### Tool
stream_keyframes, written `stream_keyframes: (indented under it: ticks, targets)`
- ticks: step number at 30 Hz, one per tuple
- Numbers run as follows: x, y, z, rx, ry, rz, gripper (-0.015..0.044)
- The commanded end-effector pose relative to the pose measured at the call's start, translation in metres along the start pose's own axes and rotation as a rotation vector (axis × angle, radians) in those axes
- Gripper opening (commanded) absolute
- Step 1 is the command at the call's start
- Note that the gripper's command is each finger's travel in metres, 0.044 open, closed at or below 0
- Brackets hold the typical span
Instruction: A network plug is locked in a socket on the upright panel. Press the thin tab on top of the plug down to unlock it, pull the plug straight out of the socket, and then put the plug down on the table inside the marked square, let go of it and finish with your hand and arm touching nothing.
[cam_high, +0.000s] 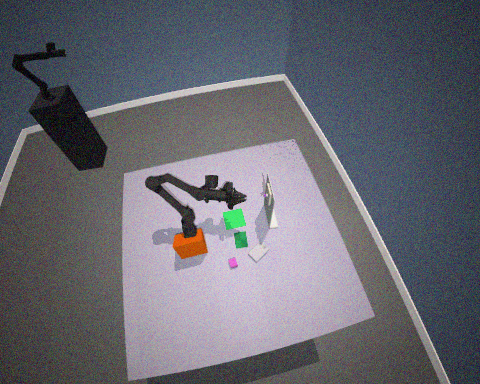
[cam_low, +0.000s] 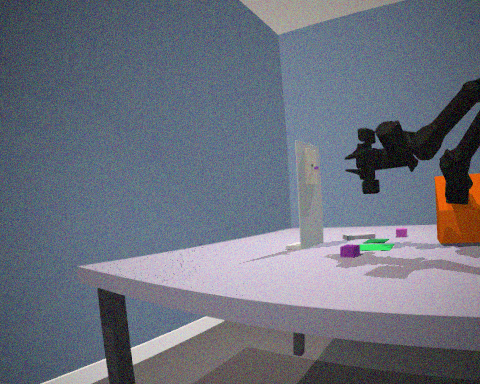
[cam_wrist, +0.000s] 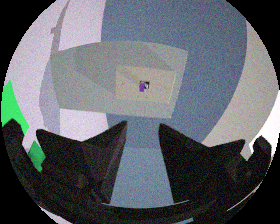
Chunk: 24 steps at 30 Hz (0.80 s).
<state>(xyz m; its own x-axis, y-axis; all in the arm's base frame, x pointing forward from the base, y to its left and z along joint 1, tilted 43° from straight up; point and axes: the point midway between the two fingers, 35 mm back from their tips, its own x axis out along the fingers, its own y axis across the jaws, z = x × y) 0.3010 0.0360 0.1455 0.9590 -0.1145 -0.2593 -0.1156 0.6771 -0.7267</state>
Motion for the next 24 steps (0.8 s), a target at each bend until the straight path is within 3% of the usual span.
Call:
stream_keyframes:
  ticks: [1,24]
  targets:
    - [0.009,-0.003,0.006,-0.001,-0.009,-0.004,0.0156]
    - [0.052,-0.002,0.016,-0.001,-0.010,-0.006,0.0156]
